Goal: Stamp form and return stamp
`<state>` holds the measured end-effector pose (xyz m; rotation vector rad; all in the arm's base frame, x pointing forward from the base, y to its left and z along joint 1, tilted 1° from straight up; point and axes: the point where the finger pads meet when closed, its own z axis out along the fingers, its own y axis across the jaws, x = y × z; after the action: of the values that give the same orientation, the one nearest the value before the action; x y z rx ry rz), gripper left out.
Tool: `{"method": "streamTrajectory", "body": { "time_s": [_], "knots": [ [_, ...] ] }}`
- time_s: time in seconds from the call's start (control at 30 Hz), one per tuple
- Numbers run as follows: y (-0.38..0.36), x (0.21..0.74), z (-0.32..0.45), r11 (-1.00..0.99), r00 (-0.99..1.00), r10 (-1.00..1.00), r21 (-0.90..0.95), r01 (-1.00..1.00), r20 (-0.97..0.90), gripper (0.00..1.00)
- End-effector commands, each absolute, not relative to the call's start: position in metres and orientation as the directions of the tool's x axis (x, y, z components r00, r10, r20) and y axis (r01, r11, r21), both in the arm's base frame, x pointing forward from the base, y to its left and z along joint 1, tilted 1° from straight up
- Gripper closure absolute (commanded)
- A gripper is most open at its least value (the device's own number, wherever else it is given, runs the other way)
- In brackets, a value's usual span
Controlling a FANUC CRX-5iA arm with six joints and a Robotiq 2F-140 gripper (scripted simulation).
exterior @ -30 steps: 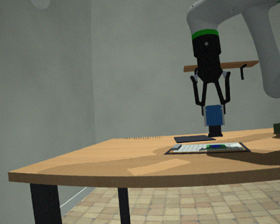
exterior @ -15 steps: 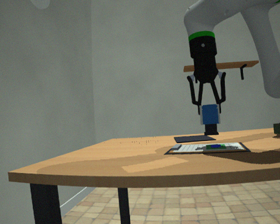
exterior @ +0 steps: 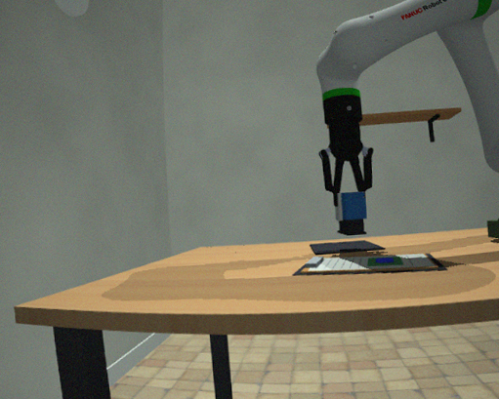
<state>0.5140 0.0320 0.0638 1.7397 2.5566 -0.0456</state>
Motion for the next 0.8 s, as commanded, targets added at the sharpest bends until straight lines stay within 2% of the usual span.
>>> {"method": "streamTrajectory", "body": {
  "time_s": [0.0,0.1,0.77],
  "knots": [
    [-0.035,0.533,0.065,0.431,-0.431,0.902,-0.004,0.902,-0.022,0.8],
    [-0.075,0.543,0.065,0.431,-0.431,0.902,-0.004,0.902,-0.022,0.8],
    [-0.085,0.551,0.065,0.431,-0.431,0.902,-0.004,0.902,-0.022,0.8]
  ]
}}
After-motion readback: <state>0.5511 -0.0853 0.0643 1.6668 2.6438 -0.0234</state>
